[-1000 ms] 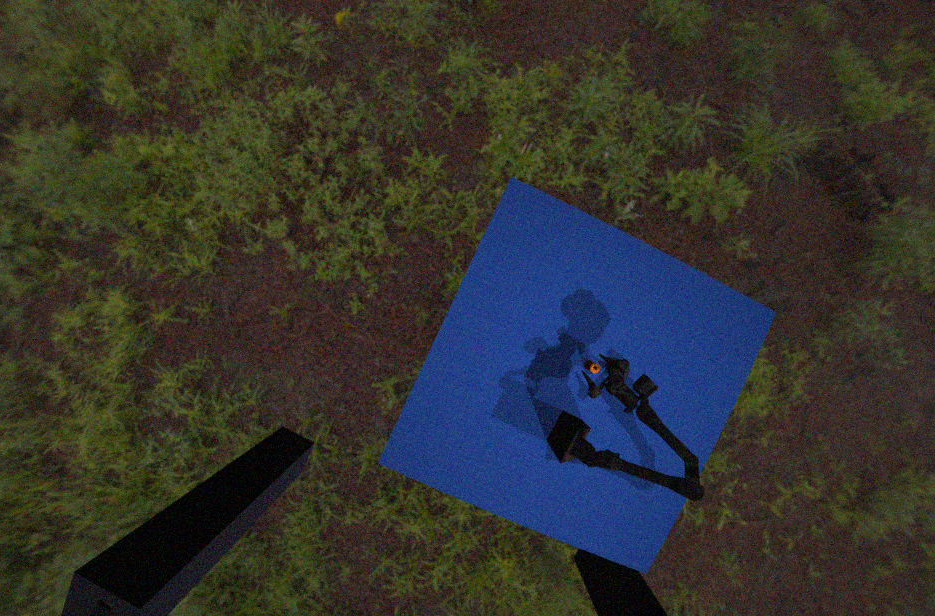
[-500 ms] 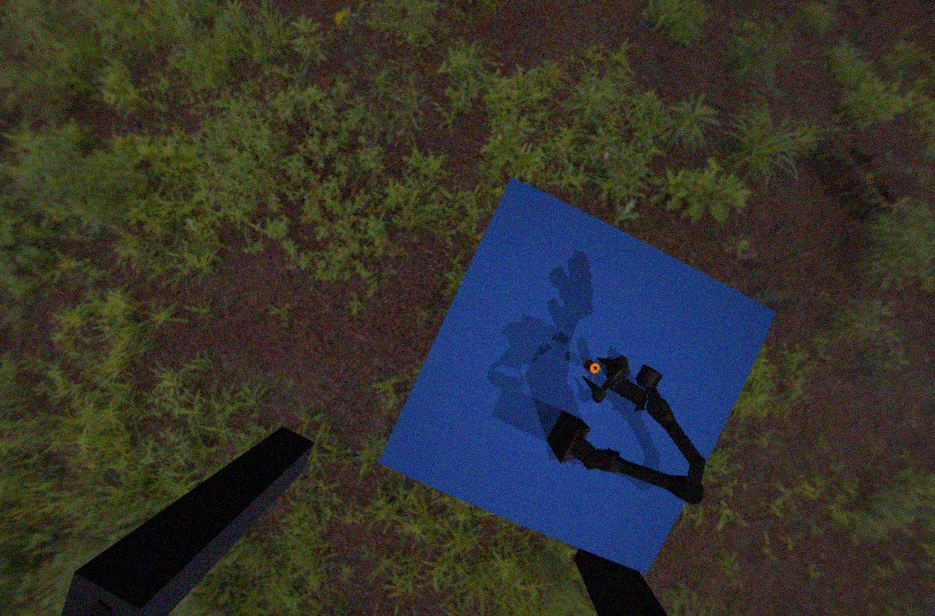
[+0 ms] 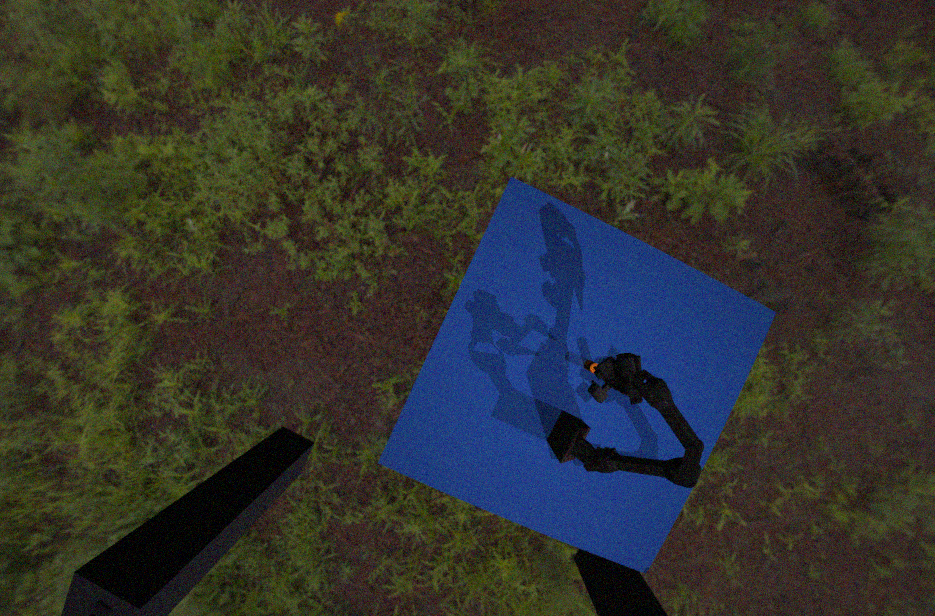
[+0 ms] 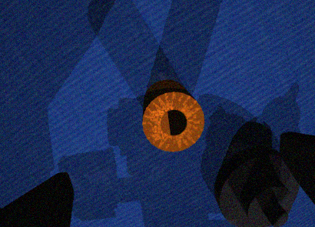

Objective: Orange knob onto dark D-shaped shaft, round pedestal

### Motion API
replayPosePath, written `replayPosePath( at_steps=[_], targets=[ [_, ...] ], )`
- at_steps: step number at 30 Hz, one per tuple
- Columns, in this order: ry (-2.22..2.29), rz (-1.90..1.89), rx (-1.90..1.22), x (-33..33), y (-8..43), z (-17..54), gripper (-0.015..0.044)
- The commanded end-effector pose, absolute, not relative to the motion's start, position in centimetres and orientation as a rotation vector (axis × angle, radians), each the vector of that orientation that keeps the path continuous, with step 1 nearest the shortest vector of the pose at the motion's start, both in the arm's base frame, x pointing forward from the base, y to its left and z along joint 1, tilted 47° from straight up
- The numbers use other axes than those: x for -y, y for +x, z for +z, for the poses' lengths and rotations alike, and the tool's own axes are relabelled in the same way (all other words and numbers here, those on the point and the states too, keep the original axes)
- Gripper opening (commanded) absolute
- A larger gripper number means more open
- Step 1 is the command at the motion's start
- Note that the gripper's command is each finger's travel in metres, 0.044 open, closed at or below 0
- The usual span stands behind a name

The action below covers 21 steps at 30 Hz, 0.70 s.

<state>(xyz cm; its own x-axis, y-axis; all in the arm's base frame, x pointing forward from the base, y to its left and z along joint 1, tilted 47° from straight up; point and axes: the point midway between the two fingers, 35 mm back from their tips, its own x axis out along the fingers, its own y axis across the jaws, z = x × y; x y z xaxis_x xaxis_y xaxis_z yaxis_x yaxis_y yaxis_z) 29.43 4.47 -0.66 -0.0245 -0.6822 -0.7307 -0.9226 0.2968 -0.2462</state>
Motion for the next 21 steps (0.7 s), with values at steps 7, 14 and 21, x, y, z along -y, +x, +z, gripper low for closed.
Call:
replayPosePath(
  at_steps=[7, 14, 21],
  targets=[
    [-1.493, 0.333, -1.779, -4.45, 29.71, -0.27, 0.044],
    [-1.106, -0.141, -1.693, -4.52, 29.68, -0.38, 0.044],
    [-0.701, -0.56, -1.527, -4.53, 29.75, -0.45, 0.044]
  ],
)
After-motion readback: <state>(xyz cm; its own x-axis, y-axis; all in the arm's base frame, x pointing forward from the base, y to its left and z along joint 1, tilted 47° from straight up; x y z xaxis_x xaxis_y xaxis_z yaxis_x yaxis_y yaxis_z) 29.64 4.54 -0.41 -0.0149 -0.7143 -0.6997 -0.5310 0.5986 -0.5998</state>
